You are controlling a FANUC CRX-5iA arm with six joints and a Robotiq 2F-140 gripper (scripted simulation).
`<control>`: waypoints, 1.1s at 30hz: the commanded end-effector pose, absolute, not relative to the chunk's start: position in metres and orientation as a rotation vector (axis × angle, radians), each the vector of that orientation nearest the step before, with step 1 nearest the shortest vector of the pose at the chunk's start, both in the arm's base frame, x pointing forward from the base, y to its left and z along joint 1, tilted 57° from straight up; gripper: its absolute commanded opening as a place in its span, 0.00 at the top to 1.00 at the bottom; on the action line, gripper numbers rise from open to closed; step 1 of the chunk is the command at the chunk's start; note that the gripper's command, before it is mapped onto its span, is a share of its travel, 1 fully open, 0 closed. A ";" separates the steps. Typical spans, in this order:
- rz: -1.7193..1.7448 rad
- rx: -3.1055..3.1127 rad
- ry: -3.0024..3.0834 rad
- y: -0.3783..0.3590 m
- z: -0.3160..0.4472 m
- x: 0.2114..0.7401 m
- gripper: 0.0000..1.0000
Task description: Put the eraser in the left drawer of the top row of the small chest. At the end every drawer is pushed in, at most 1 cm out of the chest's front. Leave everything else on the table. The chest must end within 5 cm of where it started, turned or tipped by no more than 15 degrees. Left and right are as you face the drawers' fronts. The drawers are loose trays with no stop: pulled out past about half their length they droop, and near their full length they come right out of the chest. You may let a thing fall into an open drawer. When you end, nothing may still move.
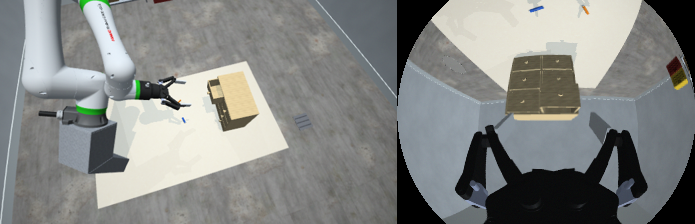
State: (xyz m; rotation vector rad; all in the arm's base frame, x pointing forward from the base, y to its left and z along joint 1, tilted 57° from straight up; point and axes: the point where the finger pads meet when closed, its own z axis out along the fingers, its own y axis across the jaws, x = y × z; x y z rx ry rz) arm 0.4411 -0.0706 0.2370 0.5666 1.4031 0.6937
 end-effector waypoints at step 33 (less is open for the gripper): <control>0.754 0.518 1.556 -0.073 0.238 0.431 0.00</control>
